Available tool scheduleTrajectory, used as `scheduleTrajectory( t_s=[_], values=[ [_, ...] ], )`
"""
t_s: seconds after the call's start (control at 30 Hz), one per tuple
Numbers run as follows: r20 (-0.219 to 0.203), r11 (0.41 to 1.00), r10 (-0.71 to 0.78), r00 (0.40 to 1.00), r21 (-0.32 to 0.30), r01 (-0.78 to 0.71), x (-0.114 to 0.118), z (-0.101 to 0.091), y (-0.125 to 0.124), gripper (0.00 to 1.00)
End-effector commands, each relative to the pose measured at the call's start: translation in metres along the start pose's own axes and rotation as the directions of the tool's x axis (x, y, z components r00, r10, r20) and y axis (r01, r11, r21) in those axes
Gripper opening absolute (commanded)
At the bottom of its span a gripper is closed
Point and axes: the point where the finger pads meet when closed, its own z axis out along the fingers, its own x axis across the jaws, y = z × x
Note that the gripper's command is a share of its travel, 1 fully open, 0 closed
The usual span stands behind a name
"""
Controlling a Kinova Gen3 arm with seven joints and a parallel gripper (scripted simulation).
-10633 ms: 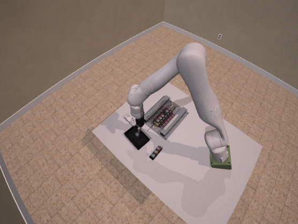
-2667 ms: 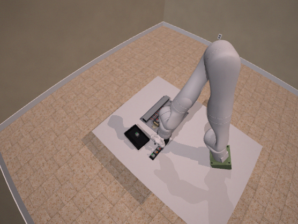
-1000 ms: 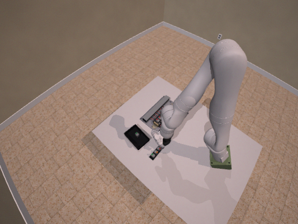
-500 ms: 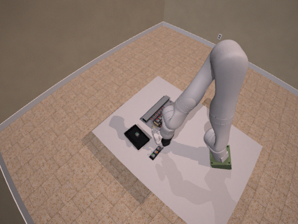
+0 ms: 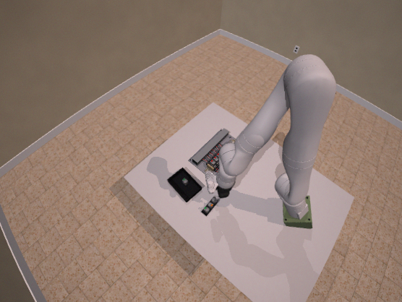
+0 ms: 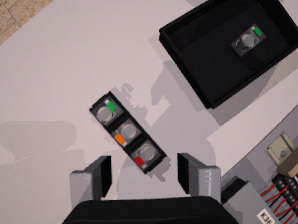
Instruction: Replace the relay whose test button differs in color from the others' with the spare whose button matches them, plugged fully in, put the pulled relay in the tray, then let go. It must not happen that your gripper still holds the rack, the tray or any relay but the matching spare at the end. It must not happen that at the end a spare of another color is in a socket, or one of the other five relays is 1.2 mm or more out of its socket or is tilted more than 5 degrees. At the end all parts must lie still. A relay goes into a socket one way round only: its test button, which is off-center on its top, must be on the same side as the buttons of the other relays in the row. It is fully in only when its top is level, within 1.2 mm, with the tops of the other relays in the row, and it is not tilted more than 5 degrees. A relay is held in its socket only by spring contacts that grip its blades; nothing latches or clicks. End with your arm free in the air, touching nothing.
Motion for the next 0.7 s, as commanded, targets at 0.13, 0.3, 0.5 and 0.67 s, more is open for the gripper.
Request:
scheduleTrajectory(
  t_s=[0.13, 0.3, 0.5, 0.67],
  values=[
    [-0.005, 0.999, 0.049, 0.999, -0.001, -0.049, 0.0018, 0.0001, 0.0009, 1.00],
    [-0.008, 0.996, 0.088, 0.996, -0.002, -0.088, 0.0025, 0.0002, 0.0013, 1.00],
    [-0.006, 0.991, 0.137, 0.991, -0.001, -0.137, 0.0012, 0.0002, 0.0005, 1.00],
    [-0.006, 0.977, 0.213, 0.977, 0.000, -0.213, 0.0009, 0.0003, 0.0003, 1.00]
  ],
)
